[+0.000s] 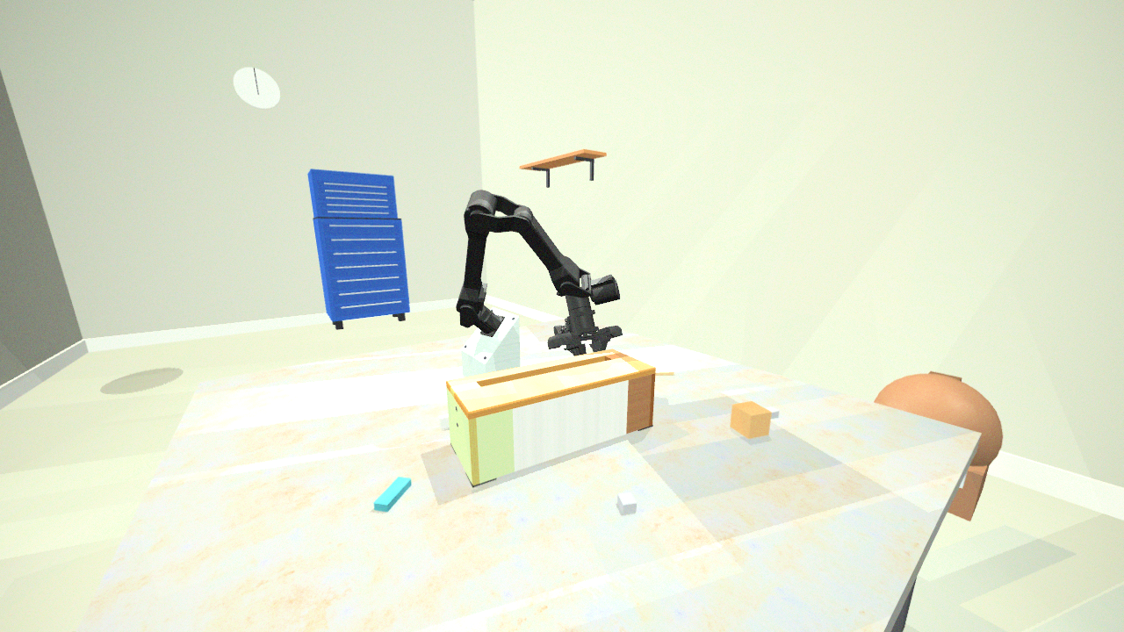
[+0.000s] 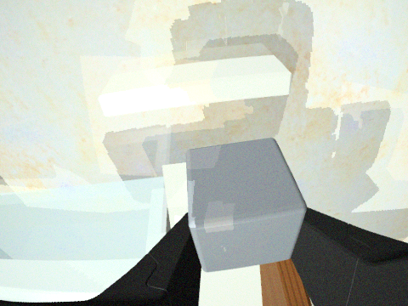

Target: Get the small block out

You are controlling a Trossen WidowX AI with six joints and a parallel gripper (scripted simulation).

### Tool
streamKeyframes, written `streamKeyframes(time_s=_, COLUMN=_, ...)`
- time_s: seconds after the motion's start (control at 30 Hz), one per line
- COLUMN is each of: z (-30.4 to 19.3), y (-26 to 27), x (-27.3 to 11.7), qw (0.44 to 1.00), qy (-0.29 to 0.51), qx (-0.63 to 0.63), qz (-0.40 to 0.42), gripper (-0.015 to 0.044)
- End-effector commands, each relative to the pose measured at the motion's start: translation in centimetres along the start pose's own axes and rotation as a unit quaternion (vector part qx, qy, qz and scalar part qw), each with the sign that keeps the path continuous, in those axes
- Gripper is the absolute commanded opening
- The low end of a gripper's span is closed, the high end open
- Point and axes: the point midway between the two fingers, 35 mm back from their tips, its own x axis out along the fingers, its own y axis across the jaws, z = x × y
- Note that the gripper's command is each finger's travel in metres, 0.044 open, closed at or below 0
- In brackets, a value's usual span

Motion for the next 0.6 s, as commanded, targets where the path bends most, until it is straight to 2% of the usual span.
streamKeyframes(time_s=0.0, z=-0.6, y=-0.2, x=-0.7, qw=1.0, qy=0.002, qx=-0.001, qz=-0.007, gripper=0.0)
streamKeyframes(time_s=0.57, z=-2.1, y=0.1, x=-7.6, qw=0.974, qy=0.023, qx=-0.197, qz=-0.105, gripper=0.0)
